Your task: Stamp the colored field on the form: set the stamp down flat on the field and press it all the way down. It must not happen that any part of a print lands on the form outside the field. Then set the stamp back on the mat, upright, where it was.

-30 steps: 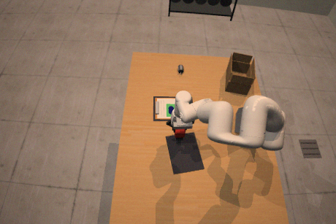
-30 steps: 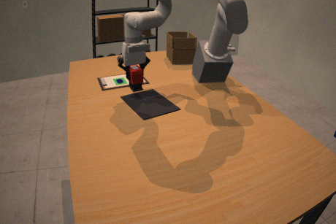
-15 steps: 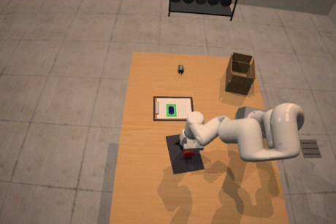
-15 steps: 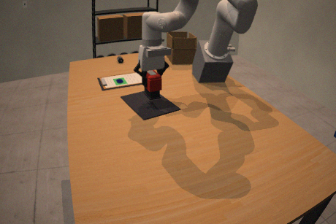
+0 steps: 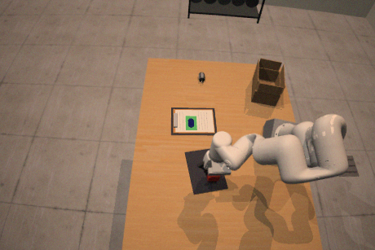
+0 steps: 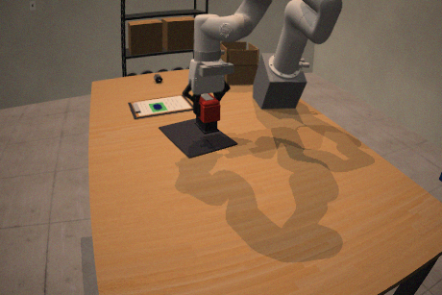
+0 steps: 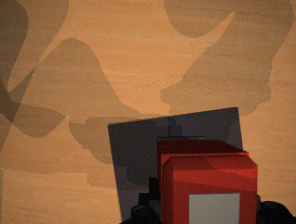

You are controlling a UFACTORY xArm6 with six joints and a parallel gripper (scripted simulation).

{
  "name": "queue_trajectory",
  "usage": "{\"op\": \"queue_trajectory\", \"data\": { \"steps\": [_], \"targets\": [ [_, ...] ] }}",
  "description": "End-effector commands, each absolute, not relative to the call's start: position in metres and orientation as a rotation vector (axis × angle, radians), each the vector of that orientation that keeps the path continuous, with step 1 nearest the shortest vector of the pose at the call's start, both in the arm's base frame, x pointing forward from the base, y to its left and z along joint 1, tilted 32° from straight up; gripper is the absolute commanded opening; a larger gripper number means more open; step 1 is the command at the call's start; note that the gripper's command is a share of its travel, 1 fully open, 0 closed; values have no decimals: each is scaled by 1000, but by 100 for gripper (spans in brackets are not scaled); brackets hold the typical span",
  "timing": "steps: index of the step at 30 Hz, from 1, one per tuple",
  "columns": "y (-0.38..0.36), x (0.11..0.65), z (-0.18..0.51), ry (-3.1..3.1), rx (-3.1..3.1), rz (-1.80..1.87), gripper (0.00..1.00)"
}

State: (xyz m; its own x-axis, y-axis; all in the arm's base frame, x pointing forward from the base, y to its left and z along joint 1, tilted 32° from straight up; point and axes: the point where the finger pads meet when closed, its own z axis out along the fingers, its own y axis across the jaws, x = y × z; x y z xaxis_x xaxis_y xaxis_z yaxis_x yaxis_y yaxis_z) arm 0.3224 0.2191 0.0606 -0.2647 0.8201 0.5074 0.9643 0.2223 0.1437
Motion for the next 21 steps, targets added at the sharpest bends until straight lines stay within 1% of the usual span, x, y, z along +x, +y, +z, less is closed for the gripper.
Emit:
{"op": "queue_trajectory", "data": {
  "steps": [1, 11, 21],
  "targets": [
    [215, 326, 58, -2180, -1664, -629, 34],
    [185, 349, 31, -2180, -1664, -629, 34],
    [182, 351, 29, -2180, -1664, -629, 34]
  ]
}}
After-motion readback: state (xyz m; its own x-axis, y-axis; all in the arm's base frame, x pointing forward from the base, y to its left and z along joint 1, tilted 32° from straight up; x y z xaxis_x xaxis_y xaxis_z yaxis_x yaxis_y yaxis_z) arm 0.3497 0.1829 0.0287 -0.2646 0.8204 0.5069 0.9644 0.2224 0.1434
